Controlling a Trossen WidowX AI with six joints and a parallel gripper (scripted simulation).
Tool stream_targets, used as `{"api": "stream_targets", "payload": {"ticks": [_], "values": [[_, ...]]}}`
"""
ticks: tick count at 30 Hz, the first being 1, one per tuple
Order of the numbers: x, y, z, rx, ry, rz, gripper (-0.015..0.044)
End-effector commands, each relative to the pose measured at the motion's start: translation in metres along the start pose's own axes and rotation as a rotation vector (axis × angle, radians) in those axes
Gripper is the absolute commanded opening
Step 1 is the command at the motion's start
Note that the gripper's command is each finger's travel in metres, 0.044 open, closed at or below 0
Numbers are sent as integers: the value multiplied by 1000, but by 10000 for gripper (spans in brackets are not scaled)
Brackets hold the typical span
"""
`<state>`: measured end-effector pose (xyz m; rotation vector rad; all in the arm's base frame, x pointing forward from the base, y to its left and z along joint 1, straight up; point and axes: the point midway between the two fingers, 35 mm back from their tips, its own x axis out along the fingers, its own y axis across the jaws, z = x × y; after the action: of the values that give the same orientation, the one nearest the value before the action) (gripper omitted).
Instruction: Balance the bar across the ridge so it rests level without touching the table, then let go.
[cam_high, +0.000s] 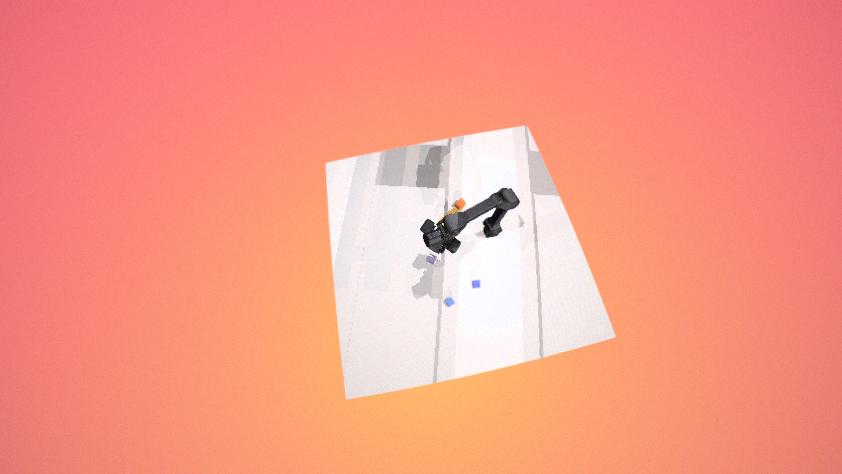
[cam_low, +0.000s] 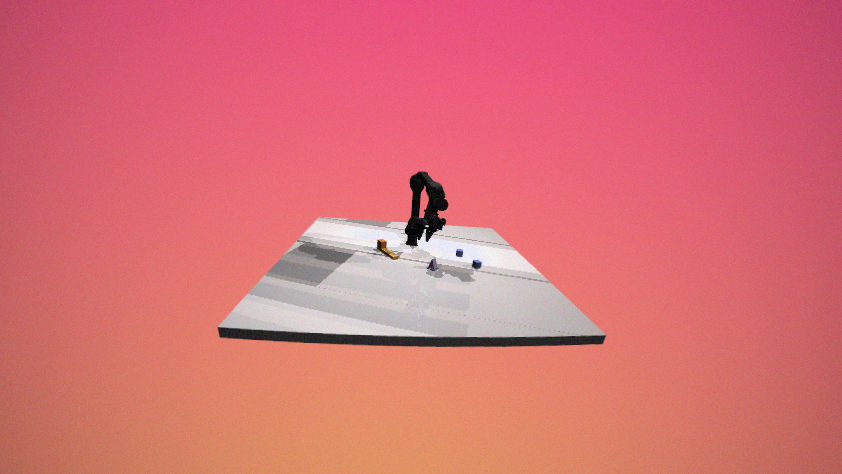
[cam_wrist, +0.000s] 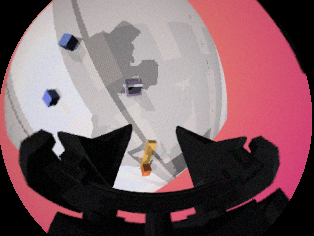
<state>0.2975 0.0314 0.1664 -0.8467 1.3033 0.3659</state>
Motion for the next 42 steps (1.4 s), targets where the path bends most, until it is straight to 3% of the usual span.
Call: {"api": "stream_targets", "payload": {"ticks": [1,42], "values": [[4,-6,-13,8,16,23,315],[22,-37,-156,169,93,249,315]]}}
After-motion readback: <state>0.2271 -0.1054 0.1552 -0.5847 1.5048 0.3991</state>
